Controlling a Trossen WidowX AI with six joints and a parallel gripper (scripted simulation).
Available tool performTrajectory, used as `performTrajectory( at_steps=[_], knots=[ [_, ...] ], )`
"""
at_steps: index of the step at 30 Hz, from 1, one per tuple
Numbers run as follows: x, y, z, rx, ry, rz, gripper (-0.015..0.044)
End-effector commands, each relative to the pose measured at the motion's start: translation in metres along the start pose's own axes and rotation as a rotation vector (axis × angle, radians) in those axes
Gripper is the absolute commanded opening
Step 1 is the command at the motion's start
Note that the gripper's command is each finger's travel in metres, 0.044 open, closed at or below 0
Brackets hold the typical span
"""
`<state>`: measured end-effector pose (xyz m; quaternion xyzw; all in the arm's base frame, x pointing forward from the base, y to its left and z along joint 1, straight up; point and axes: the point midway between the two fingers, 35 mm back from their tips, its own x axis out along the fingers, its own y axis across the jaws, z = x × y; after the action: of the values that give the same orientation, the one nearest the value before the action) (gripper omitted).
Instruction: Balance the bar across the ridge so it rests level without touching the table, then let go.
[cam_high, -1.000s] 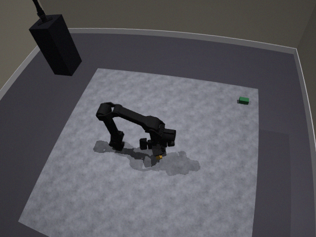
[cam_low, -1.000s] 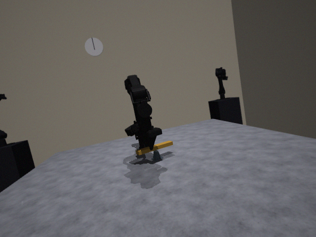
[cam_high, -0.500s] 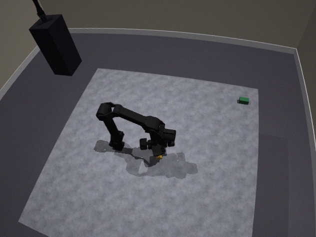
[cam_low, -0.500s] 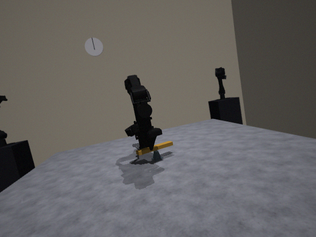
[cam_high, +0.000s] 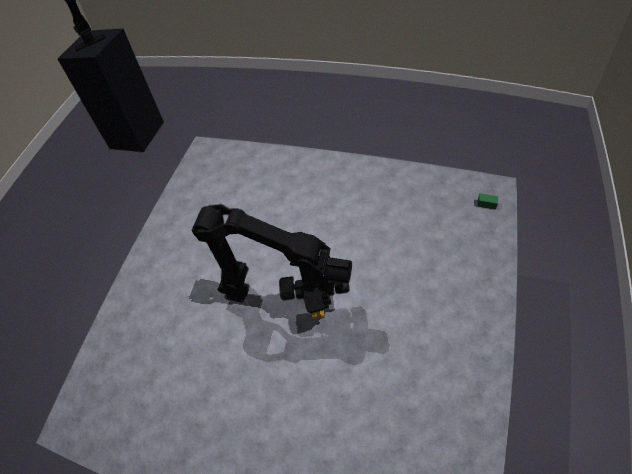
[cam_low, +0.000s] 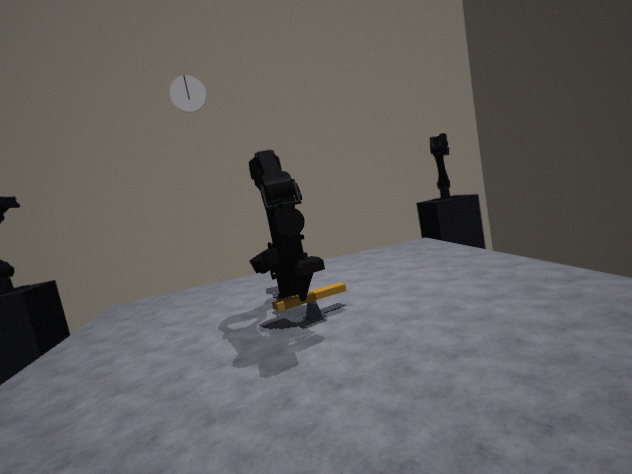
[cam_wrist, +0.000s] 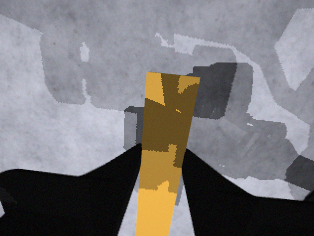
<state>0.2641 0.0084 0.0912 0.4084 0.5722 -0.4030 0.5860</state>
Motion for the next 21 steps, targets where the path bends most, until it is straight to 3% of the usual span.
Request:
performTrajectory(
  at_steps=[1, 21],
  knots=[
    [0.0006, 0.0005, -0.0008, -0.002, 0.005, 0.003, 0.0],
    [0.0023, 0.0005, -0.0008, -0.002, 0.005, 0.003, 0.0]
  ],
)
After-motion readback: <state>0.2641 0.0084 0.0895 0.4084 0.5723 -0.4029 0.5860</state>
